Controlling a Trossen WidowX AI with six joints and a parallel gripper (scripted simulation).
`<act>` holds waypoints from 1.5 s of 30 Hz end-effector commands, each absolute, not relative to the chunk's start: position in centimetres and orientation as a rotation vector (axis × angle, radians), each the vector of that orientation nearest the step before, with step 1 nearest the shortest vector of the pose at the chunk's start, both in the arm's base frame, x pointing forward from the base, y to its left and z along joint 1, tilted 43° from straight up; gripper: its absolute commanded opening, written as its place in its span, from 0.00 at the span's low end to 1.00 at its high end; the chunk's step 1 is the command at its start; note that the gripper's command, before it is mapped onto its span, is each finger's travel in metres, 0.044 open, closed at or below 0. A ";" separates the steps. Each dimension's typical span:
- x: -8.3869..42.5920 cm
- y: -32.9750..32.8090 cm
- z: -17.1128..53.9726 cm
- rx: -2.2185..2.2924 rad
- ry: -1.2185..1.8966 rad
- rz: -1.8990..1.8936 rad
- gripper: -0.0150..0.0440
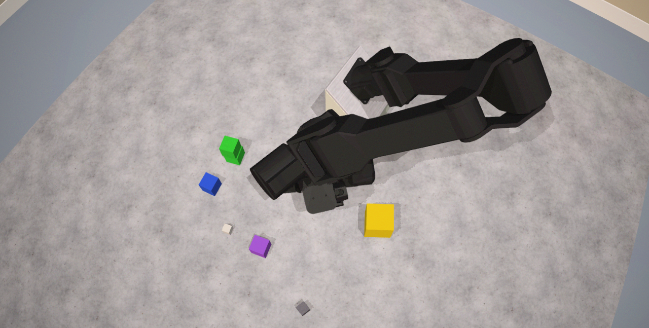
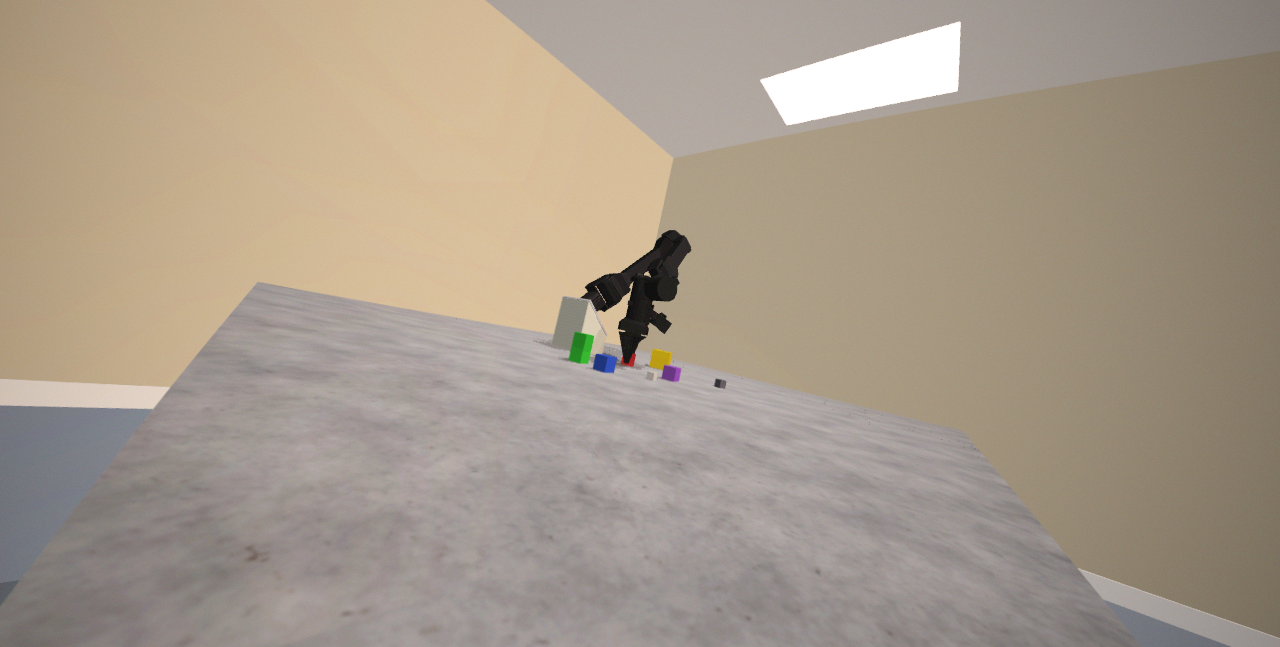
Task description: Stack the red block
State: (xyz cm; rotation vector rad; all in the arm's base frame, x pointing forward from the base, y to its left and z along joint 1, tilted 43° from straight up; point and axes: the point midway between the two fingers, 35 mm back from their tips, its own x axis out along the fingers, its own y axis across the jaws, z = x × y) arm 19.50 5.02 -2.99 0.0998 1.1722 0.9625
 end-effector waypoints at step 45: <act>18.9 -3.2 5.7 0.102 1.173 0.960 0.25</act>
